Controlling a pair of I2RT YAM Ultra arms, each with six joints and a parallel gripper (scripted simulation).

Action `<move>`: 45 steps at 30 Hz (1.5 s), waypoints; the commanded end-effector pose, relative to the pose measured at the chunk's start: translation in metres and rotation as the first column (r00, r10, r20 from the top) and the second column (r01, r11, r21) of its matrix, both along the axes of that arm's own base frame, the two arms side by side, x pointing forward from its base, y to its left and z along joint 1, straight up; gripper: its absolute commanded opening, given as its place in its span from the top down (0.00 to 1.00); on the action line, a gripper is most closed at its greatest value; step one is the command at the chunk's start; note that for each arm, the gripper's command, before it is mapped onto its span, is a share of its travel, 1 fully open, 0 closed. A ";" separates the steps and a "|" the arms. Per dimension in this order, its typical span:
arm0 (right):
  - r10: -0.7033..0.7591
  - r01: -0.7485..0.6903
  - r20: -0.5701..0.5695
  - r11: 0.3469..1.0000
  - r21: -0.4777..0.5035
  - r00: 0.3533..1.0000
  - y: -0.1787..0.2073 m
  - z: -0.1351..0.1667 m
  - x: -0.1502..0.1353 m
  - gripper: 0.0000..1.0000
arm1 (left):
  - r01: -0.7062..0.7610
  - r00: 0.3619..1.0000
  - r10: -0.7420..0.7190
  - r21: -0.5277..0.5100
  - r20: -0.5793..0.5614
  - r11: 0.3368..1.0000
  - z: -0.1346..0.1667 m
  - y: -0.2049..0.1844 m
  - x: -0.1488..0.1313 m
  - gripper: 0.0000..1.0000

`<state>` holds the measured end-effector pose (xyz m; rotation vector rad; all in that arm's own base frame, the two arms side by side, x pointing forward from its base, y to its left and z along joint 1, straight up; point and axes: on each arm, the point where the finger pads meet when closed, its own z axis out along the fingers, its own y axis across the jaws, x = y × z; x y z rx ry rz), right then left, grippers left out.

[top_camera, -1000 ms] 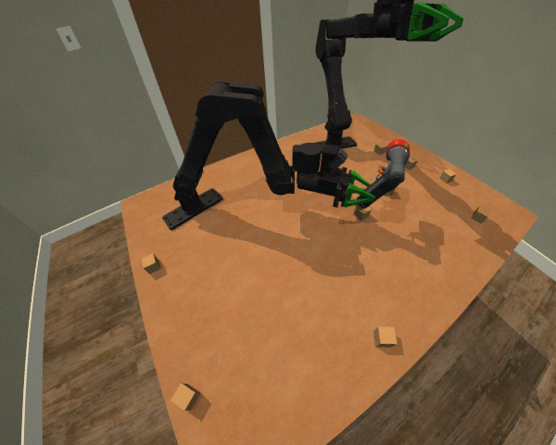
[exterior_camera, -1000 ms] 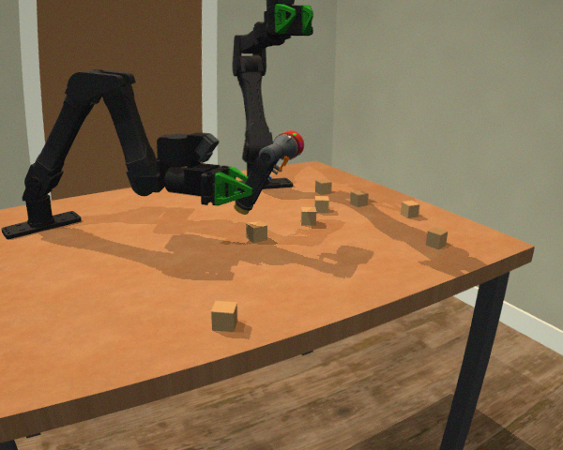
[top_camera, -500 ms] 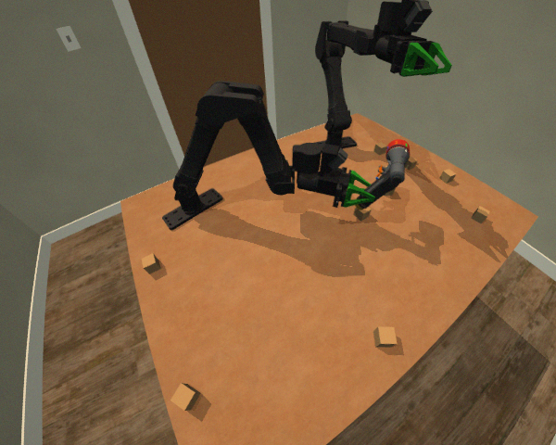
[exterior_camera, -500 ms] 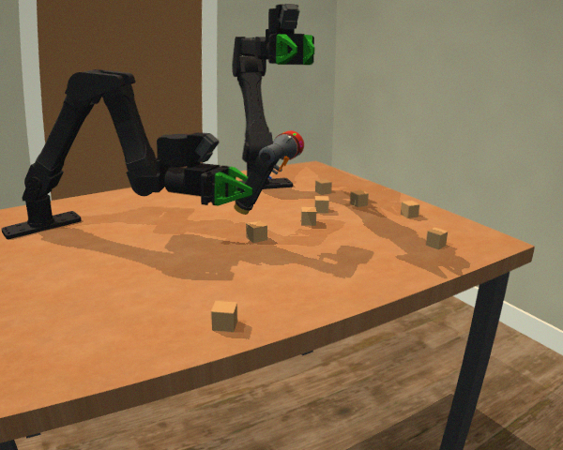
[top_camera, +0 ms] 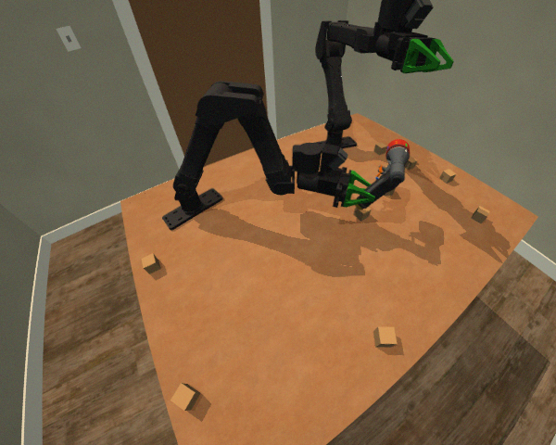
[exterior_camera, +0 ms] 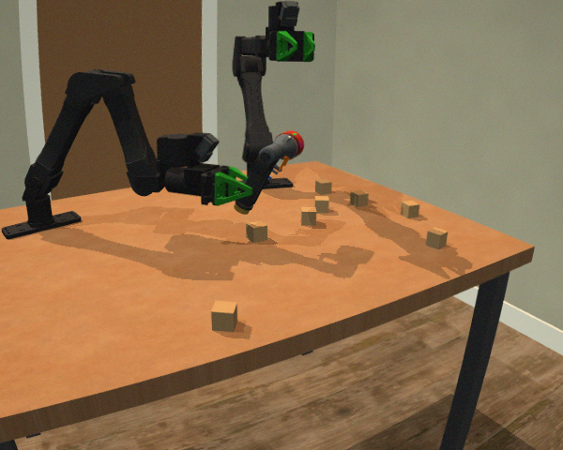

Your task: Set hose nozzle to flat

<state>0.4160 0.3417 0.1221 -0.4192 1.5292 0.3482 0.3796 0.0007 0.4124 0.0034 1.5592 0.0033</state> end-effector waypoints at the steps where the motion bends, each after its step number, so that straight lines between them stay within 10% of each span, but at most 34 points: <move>1: -0.005 -0.019 0.150 0.987 0.159 0.989 0.009 0.076 0.004 0.64 | -0.001 1.000 0.001 0.006 0.024 1.000 0.017 -0.001 -0.001 0.64; 26: -0.005 -0.019 0.150 0.987 0.160 0.989 0.009 0.077 0.004 0.64 | 0.001 0.998 -0.001 0.006 0.068 1.000 0.029 -0.002 -0.005 0.64; 45: 0.258 -0.153 0.153 0.857 -0.492 0.954 0.007 0.130 -0.044 0.64 | 0.001 0.998 -0.001 0.006 0.068 1.000 0.029 -0.002 -0.005 0.64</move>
